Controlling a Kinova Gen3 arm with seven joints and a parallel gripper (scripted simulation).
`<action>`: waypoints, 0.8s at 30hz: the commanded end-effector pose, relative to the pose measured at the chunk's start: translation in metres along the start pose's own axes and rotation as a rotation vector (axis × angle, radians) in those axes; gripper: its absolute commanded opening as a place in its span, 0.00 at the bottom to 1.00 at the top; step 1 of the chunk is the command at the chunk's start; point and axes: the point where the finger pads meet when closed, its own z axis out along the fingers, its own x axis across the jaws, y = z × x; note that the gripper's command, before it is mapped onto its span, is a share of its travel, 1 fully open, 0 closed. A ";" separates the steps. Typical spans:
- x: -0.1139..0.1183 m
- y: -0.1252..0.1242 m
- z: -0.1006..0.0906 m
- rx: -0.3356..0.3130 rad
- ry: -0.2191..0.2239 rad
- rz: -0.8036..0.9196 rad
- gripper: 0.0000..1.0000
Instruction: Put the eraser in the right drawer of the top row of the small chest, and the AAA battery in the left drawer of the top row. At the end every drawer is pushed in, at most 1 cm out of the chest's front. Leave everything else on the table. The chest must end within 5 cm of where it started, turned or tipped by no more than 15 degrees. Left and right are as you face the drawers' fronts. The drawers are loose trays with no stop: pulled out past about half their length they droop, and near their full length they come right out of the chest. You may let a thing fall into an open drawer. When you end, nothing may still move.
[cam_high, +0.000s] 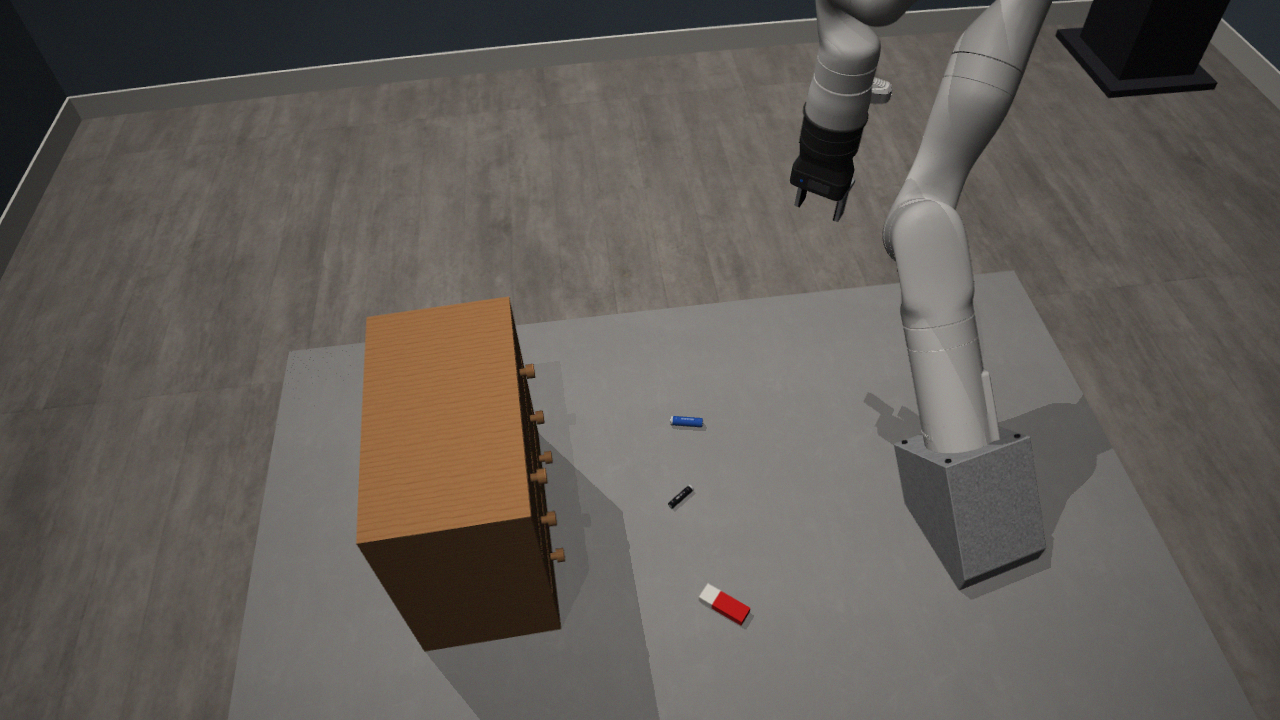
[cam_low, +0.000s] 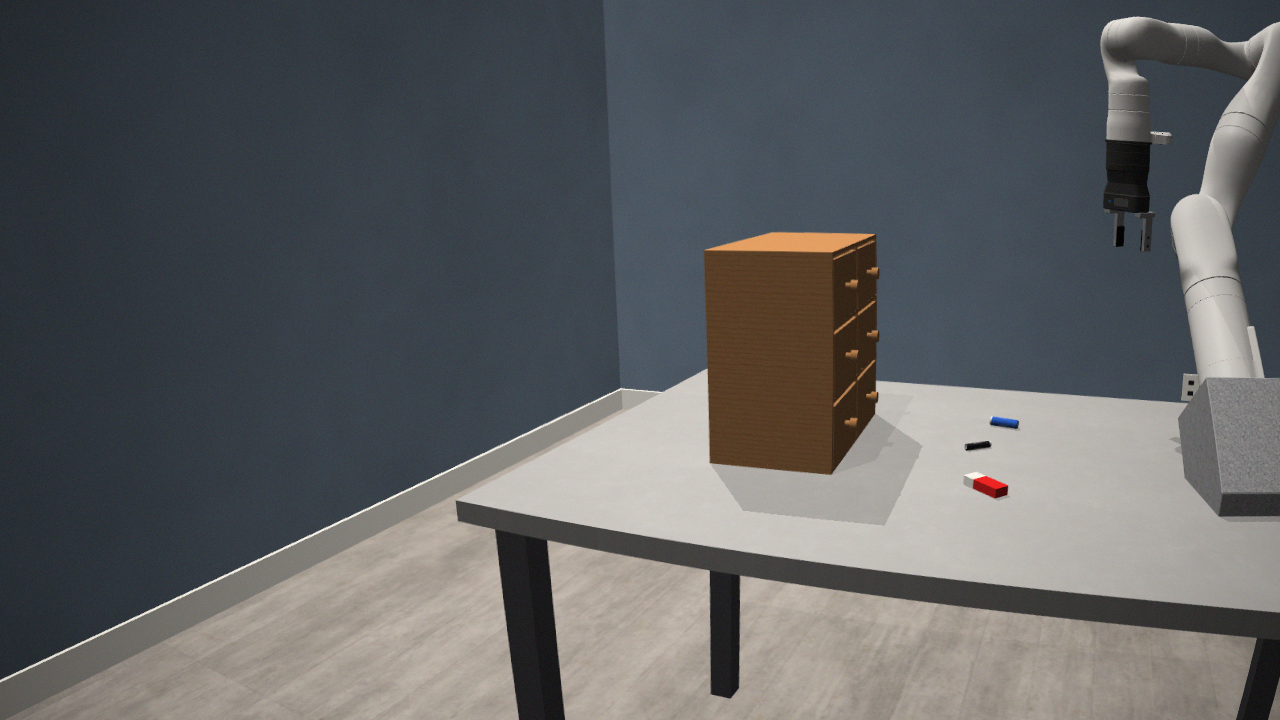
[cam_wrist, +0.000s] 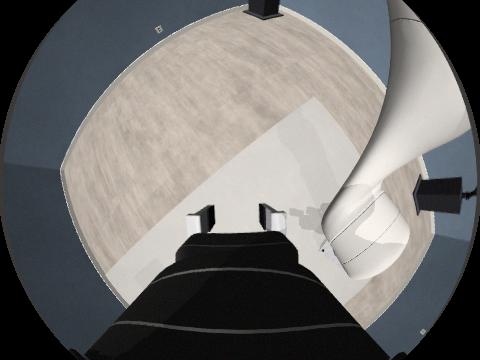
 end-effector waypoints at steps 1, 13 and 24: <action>-0.006 0.006 -0.004 0.010 0.005 -0.027 1.00; -0.044 0.060 -0.032 0.048 -0.018 -0.222 1.00; -0.044 0.060 -0.032 0.048 -0.018 -0.222 1.00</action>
